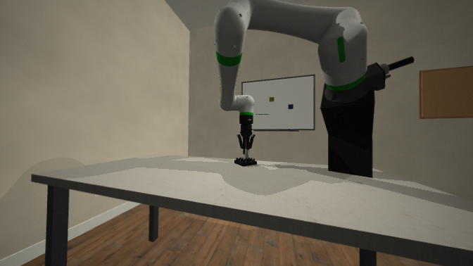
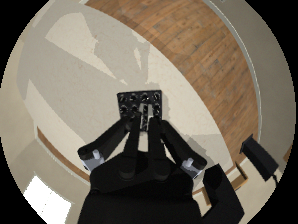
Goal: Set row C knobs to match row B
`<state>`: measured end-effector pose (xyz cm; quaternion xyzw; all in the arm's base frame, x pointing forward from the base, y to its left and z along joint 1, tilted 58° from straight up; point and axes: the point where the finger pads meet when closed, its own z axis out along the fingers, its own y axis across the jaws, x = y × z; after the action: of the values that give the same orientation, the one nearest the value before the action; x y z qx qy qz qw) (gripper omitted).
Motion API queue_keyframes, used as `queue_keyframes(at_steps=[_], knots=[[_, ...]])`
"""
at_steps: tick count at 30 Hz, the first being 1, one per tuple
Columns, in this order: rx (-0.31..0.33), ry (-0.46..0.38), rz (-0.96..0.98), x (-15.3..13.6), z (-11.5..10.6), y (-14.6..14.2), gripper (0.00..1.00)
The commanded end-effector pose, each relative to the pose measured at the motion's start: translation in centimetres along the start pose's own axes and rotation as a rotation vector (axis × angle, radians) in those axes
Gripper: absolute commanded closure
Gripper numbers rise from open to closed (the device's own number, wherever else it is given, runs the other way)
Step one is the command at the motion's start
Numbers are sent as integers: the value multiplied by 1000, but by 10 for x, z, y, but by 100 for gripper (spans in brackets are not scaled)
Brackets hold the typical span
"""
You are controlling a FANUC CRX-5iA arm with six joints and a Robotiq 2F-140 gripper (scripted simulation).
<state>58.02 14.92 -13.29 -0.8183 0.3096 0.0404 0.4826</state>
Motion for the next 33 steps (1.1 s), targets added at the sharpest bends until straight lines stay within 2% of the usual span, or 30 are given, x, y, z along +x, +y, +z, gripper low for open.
queue_keyframes(at_steps=[1, 11, 12, 33], knots=[[-1, 0, 5, 0, 0, 0, 95], [-1, 0, 5, 0, 0, 0, 95], [-1, 0, 5, 0, 0, 0, 88], [-1, 0, 5, 0, 0, 0, 88]])
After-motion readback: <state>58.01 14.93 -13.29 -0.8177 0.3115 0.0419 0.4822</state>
